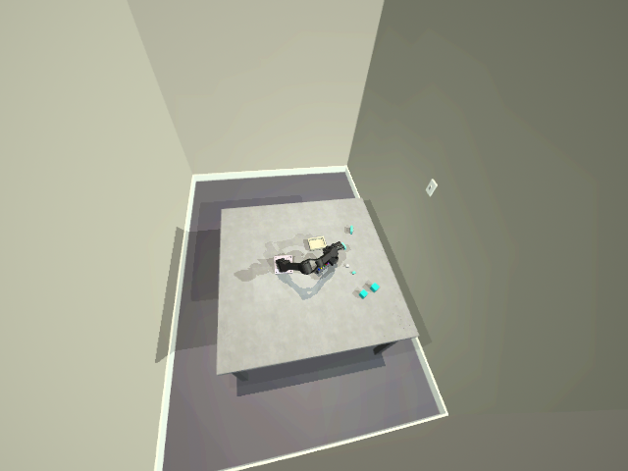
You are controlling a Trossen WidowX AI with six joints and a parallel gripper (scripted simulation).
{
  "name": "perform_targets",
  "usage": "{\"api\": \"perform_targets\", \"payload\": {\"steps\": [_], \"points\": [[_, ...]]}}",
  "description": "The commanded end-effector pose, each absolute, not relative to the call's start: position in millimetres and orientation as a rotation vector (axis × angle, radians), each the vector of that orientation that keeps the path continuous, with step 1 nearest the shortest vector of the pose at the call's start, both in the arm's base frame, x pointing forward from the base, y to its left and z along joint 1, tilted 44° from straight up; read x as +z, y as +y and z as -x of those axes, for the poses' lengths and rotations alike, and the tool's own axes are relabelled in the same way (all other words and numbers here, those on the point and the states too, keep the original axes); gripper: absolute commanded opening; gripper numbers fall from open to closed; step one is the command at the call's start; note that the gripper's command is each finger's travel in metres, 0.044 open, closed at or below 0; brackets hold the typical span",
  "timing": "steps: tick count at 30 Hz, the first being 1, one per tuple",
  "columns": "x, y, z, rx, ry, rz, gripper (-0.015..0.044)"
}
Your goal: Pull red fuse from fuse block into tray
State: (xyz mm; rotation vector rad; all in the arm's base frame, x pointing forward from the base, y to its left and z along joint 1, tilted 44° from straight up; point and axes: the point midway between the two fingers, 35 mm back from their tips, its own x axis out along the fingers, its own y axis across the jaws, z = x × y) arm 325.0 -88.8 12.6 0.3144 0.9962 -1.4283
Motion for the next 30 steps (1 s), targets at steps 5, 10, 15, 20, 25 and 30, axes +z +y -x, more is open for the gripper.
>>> {"api": "perform_targets", "payload": {"steps": [5, 10, 15, 20, 25, 30], "points": [[12.6, -88.8, -325.1, -1.428, 0.996, -0.315, 0.0023], [12.6, -88.8, -325.1, -1.428, 0.996, -0.315, 0.0000], [13.1, -88.3, -325.2, -1.428, 0.996, -0.315, 0.0000], [14.8, -86.6, -325.8, -1.428, 0.996, -0.314, 0.0000], [16.5, -84.9, -326.3, -1.428, 0.997, -0.314, 0.0000], [18.2, -83.2, -326.7, -1.427, 0.997, -0.314, 0.0000]]}}
